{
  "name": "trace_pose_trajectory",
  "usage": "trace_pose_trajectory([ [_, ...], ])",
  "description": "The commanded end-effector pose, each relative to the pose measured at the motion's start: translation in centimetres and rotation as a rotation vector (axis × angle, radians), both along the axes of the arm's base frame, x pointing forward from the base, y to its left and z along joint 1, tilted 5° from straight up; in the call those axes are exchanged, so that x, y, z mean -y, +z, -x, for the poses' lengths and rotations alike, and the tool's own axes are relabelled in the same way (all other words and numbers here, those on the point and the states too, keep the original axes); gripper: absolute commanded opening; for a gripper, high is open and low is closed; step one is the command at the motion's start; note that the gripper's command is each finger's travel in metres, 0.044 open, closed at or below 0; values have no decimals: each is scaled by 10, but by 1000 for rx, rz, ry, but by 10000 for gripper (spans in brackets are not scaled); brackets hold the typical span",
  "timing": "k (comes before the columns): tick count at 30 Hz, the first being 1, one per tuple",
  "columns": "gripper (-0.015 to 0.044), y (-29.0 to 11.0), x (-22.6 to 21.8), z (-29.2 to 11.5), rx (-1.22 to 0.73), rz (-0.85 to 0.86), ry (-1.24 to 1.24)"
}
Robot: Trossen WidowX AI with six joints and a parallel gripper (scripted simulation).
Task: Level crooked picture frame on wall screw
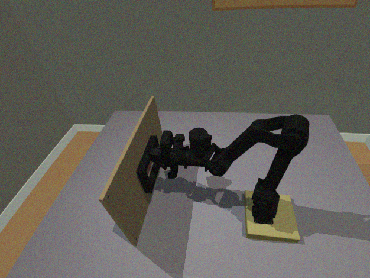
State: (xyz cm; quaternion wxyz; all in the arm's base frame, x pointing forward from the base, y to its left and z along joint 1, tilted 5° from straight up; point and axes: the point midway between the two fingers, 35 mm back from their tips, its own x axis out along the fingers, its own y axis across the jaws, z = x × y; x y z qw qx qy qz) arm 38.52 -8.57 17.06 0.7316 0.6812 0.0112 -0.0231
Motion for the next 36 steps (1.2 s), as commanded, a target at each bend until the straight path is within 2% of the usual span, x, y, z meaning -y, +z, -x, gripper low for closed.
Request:
trace_pose_trajectory([
  [1,0,0,0,0,1,-34,-1],
  [5,0,0,0,0,1,-60,-2],
  [15,260,0,0,0,1,-28,-2],
  [20,260,1,1,6,0,-22,-1],
  [30,260,1,0,95,-9,80,6],
  [36,260,3,2,92,-6,77,2],
])
